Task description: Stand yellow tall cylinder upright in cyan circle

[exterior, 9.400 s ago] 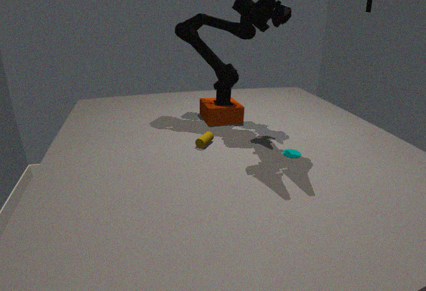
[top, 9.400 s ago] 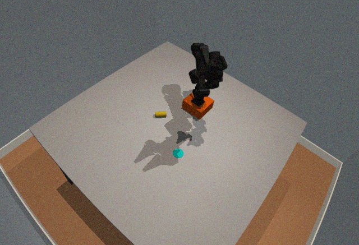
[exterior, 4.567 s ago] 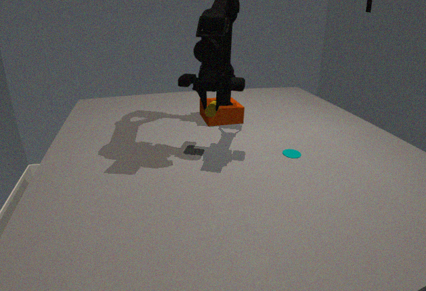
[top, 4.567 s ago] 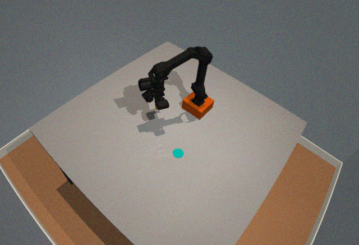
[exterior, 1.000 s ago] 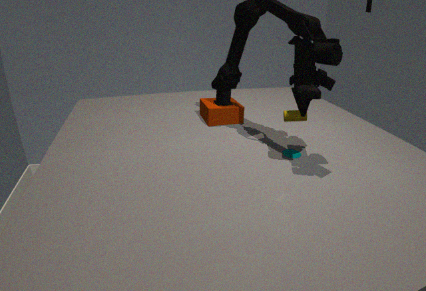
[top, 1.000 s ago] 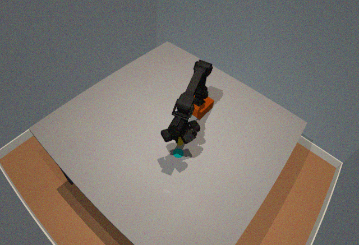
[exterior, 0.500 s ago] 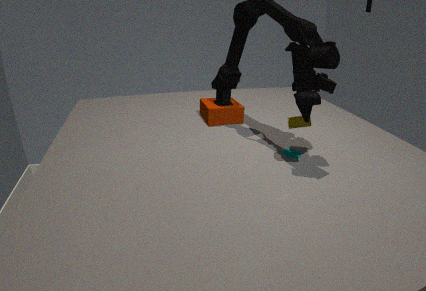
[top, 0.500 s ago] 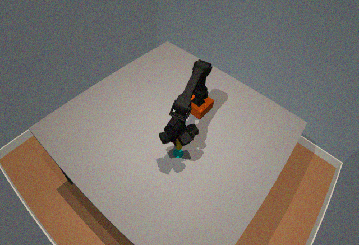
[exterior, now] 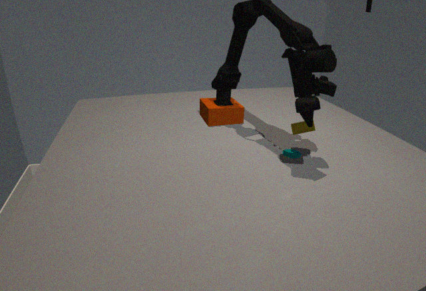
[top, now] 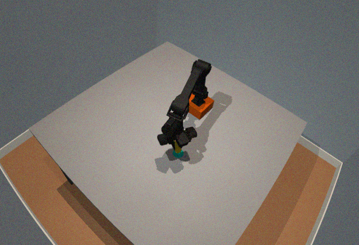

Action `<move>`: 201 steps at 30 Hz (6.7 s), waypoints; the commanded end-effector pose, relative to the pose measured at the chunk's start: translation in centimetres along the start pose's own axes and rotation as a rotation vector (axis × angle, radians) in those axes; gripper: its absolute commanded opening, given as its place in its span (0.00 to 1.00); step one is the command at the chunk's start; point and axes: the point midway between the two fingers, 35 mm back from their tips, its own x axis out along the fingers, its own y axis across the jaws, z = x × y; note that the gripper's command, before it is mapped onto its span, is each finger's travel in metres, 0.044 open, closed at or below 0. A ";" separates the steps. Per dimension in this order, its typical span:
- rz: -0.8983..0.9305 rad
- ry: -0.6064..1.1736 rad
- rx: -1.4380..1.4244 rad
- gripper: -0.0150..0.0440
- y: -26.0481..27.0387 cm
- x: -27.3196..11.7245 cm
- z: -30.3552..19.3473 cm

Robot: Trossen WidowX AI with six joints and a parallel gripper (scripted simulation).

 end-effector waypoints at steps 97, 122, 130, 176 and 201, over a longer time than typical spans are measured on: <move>0.020 -0.672 0.138 0.43 -3.6 1.7 0.5; 0.036 -0.815 0.119 0.43 -3.3 0.8 -0.3; 0.042 -0.858 0.108 0.43 -3.1 0.5 -0.7; 0.083 -1.066 0.009 0.43 -0.7 -1.8 -3.2; 0.110 -1.148 -0.070 0.43 1.5 -3.1 -4.9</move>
